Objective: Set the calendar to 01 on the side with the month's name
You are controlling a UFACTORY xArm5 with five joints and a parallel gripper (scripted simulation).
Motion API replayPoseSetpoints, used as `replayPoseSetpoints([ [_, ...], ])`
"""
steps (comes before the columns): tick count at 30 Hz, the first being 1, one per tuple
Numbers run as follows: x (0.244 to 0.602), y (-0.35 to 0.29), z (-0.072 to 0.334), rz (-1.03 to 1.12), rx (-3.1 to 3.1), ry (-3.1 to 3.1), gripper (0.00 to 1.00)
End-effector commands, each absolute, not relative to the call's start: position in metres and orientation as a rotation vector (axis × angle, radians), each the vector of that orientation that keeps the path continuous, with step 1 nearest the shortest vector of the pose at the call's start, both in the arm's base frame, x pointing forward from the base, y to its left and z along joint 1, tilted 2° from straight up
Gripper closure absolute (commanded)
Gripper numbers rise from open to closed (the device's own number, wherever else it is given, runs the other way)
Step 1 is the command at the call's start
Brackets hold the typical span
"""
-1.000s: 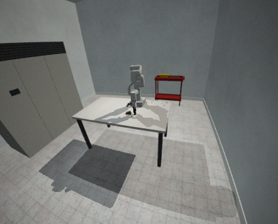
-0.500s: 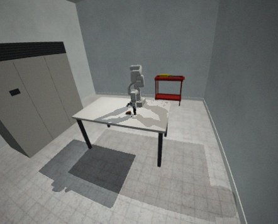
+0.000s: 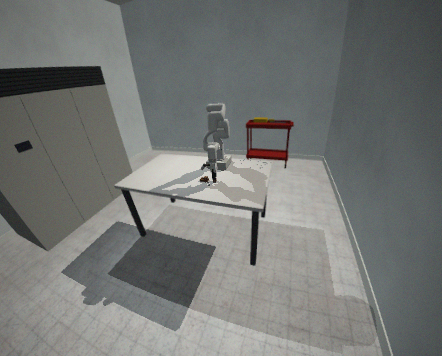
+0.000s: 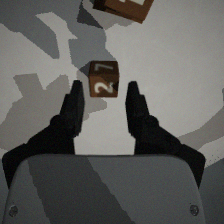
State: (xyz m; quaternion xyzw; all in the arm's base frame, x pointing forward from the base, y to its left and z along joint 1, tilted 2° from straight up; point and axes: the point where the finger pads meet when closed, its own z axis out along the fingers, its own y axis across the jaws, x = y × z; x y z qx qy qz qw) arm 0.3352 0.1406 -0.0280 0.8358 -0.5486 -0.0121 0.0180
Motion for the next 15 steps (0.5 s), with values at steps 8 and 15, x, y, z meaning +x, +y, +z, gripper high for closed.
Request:
replayPoseSetpoints([
  [8,0.3363,0.1411,-0.0273,-0.035,2.598,-1.706,0.53],
  [15,0.3362,0.1411,-0.0295,-0.035,2.598,-1.706,0.53],
])
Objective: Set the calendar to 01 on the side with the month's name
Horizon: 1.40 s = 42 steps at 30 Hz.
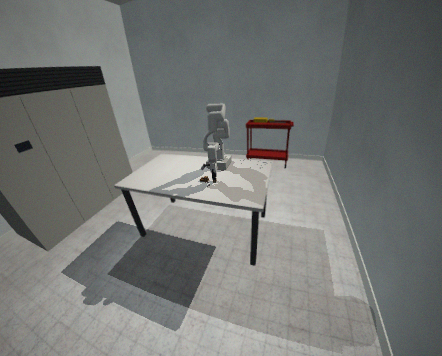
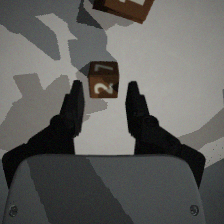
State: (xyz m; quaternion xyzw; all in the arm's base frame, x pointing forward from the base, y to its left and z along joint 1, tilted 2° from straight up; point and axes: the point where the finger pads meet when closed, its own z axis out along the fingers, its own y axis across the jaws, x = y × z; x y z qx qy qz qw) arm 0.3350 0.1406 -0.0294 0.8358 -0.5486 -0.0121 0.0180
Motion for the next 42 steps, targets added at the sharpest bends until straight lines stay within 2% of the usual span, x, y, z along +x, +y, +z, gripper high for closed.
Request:
replayPoseSetpoints([
  [1,0.336,0.141,-0.03,-0.035,2.598,-1.706,0.53],
  [14,0.335,0.141,-0.049,-0.035,2.598,-1.705,0.53],
  [42,0.335,0.141,-0.053,-0.035,2.598,-1.705,0.53],
])
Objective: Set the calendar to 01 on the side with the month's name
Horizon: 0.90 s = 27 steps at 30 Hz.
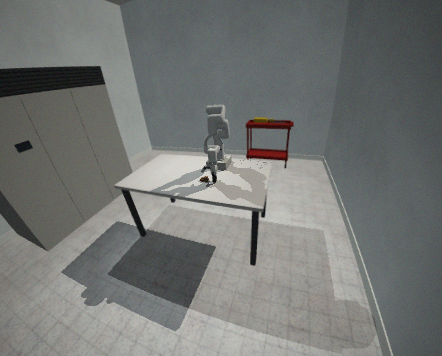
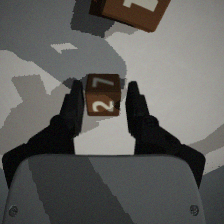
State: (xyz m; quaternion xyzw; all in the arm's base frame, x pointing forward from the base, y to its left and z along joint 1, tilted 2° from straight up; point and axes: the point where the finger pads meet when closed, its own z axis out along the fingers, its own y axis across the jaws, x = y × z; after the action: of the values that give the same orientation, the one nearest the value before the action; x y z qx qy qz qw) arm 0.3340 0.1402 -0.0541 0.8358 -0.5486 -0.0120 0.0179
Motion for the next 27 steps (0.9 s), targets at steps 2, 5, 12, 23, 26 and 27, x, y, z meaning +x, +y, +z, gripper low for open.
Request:
replayPoseSetpoints([
  [2,0.3351,0.1407,-0.0534,-0.035,2.598,-1.705,0.53],
  [5,0.3351,0.1407,-0.0534,-0.035,2.598,-1.705,0.53],
  [12,0.3351,0.1407,-0.0534,-0.035,2.598,-1.705,0.53],
  [23,0.3351,0.1407,-0.0534,-0.035,2.598,-1.705,0.73],
  [26,0.3351,0.1407,-0.0534,-0.035,2.598,-1.705,0.73],
  [27,0.3351,0.1407,-0.0534,-0.035,2.598,-1.705,0.73],
])
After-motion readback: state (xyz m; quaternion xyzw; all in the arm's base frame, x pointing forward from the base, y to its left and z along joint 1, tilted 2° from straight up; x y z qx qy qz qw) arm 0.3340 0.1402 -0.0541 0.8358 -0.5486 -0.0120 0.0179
